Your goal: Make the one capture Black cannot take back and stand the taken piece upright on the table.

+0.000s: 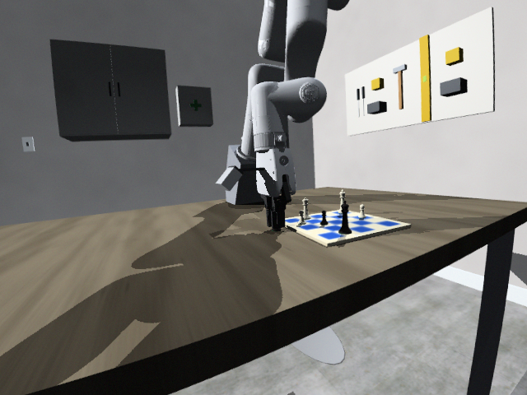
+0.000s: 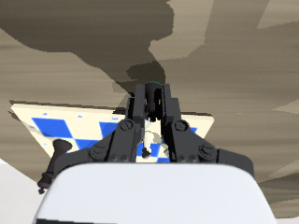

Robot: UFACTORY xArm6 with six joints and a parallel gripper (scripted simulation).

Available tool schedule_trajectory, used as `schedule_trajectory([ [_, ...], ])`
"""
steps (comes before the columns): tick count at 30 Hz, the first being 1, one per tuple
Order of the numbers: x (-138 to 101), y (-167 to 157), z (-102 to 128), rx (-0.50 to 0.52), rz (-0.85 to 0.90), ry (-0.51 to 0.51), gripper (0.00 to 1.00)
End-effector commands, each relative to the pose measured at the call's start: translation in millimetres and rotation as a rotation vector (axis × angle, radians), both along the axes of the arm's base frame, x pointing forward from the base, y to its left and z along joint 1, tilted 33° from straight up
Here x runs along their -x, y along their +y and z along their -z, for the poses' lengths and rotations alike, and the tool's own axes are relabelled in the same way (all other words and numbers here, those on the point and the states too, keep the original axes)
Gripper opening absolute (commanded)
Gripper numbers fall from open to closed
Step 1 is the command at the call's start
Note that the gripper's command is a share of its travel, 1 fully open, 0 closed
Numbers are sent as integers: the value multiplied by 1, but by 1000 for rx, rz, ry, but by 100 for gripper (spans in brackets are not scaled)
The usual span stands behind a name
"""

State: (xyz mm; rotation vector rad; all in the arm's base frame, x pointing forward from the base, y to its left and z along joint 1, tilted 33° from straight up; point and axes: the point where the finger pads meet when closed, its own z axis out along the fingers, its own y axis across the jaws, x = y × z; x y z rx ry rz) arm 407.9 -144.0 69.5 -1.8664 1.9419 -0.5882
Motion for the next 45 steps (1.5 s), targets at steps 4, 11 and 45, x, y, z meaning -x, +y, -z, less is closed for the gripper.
schedule_trajectory([
  [4, 0, 0, -1, 1, 0, -2, 0],
  [11, 0, 0, -1, 1, 0, -2, 0],
  [45, 2, 0, -4, 1, 0, -2, 37],
])
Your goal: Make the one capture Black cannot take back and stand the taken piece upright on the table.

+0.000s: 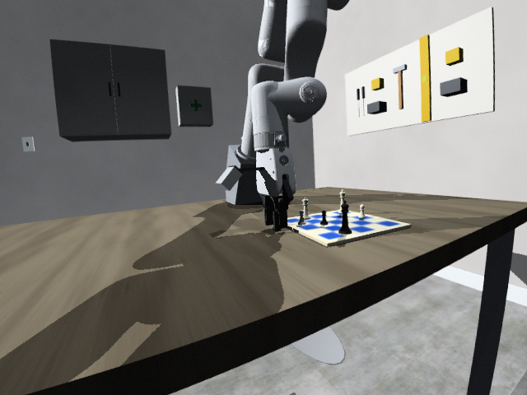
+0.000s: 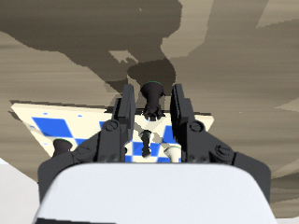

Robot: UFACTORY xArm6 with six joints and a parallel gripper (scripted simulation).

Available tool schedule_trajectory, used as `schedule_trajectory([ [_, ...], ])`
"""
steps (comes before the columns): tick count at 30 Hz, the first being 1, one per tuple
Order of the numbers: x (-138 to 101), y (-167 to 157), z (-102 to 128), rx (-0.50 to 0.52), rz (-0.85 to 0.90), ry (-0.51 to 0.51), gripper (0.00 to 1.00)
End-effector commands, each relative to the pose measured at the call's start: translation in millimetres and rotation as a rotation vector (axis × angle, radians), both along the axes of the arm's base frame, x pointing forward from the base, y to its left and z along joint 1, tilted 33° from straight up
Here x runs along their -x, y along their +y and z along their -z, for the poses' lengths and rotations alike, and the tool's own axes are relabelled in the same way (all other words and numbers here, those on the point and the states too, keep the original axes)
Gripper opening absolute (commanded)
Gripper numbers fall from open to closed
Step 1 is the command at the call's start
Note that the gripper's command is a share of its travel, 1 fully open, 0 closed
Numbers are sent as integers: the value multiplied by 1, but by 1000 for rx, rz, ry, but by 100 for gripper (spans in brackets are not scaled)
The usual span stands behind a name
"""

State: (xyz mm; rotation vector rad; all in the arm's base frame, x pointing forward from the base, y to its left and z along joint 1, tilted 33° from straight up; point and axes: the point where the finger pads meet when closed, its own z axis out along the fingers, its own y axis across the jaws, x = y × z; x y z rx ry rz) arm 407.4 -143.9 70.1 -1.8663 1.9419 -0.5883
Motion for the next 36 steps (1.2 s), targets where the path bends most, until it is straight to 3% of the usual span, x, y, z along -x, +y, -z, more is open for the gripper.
schedule_trajectory([
  [1, 2, 0, -4, 1, 0, -2, 37],
  [36, 45, 3, -71, 1, 0, -2, 37],
])
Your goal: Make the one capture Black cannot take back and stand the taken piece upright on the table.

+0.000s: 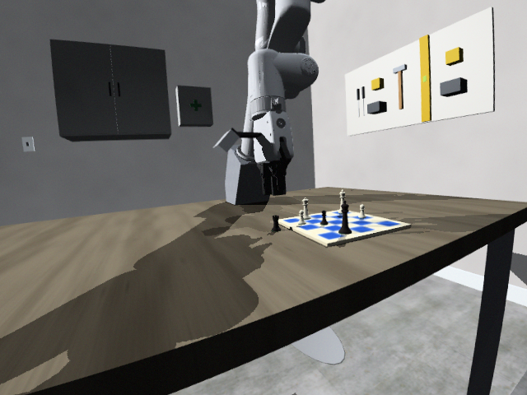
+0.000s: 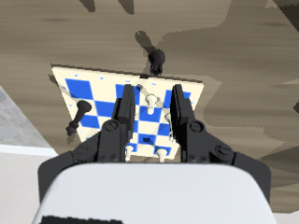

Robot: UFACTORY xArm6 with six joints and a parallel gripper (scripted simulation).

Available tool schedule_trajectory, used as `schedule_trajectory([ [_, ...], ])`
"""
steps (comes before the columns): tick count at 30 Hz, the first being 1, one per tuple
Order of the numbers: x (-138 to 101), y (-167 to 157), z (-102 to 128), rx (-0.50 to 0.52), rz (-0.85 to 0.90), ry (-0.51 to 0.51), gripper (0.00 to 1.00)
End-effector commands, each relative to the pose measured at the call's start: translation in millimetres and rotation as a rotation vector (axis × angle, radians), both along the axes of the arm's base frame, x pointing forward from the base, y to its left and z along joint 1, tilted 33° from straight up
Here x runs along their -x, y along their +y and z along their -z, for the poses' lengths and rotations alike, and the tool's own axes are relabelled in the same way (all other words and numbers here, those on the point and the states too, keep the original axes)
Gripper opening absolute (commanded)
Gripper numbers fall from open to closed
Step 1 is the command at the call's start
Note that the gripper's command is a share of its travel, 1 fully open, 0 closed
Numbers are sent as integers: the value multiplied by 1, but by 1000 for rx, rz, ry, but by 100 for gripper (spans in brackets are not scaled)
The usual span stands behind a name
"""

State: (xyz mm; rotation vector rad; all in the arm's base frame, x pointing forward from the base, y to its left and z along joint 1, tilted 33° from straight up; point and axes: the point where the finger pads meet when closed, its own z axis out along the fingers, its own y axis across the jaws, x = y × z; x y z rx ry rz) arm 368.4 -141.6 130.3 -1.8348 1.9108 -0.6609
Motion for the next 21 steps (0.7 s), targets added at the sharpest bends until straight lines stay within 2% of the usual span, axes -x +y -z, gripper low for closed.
schedule_trajectory([
  [1, 7, 0, -12, -20, -6, 58, 37],
  [9, 9, 1, -15, -20, -6, 58, 37],
  [10, 9, 1, -15, -20, -6, 58, 100],
  [21, 9, 1, -15, -20, -6, 58, 100],
])
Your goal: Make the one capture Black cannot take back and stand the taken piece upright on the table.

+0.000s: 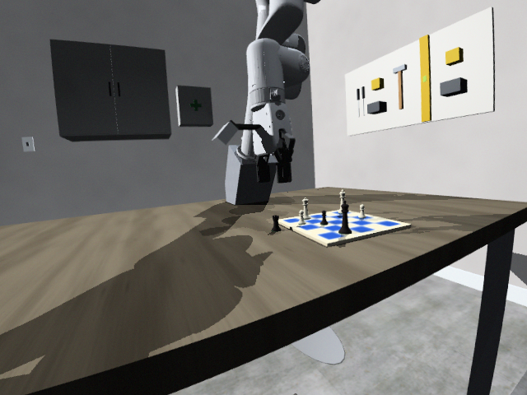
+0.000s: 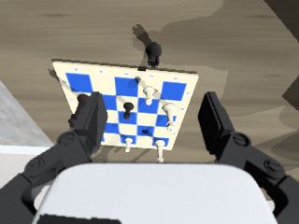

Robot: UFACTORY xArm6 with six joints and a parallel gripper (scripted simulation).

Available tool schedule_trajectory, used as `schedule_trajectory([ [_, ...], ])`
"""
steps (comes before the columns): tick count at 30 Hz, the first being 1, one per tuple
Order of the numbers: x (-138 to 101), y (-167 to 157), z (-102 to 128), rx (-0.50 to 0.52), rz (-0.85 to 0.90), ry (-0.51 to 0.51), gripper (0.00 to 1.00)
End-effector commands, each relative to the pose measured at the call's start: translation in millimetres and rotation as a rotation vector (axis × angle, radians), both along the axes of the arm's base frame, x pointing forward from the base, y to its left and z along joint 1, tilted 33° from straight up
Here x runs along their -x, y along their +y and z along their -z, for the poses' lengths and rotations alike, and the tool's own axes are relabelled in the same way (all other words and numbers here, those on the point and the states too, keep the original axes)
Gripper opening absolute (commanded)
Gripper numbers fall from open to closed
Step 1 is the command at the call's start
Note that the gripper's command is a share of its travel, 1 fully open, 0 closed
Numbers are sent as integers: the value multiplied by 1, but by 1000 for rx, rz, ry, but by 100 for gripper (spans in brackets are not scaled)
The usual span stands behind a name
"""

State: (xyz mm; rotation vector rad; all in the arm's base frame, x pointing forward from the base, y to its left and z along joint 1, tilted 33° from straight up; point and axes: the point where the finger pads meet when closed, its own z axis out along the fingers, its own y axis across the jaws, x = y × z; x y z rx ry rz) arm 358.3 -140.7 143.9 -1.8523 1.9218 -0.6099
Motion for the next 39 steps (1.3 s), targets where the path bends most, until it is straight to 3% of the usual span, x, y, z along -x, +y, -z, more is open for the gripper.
schedule_trajectory([
  [1, -1, 0, -2, 0, 3, 25, 100],
  [19, -3, -4, -6, -40, 74, -4, 100],
  [27, -8, -21, -18, -203, 354, -108, 100],
  [30, -7, -23, -20, -220, 381, -115, 100],
  [31, -7, -26, -21, -275, 475, -147, 100],
  [39, 11, -36, -19, -435, 726, -188, 100],
])
